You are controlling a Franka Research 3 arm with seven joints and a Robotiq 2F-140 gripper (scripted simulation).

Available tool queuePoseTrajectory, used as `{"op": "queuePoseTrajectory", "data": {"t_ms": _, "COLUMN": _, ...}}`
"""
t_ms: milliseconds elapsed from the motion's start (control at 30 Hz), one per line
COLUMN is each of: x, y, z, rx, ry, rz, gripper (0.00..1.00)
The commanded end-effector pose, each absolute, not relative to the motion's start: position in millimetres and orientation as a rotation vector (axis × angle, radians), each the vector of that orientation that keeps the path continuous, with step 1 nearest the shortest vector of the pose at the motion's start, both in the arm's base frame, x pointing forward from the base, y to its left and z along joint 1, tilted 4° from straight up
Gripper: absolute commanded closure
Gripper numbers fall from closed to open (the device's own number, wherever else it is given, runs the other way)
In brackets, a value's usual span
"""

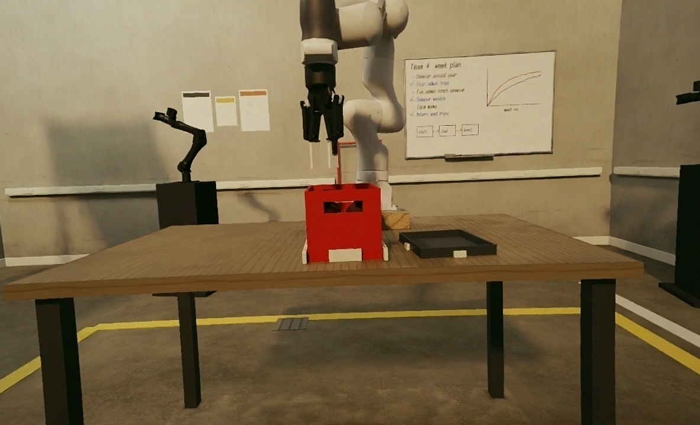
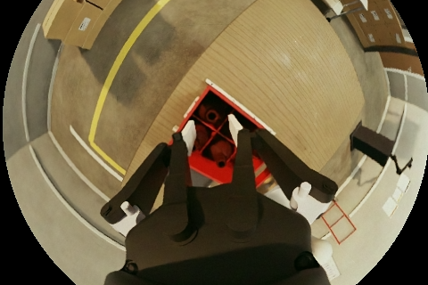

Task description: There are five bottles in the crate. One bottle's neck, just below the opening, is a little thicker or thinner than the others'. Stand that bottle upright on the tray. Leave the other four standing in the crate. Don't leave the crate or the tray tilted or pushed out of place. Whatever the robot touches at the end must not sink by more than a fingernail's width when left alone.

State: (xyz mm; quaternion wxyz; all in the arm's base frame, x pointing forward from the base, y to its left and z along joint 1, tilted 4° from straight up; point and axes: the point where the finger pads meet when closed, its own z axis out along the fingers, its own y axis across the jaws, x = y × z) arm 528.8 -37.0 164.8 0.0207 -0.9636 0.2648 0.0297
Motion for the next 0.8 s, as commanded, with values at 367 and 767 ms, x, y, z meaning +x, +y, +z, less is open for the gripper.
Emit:
{"op": "queuePoseTrajectory", "data": {"t_ms": 367, "x": 528.2, "y": -36.7, "z": 161.1, "rx": -2.991, "ry": 0.814, "rz": 0.097, "gripper": 0.56}}
{"op": "queuePoseTrajectory", "data": {"t_ms": 767, "x": 527.7, "y": -36.2, "z": 151.6, "rx": -2.991, "ry": 0.814, "rz": 0.097, "gripper": 0.56}}
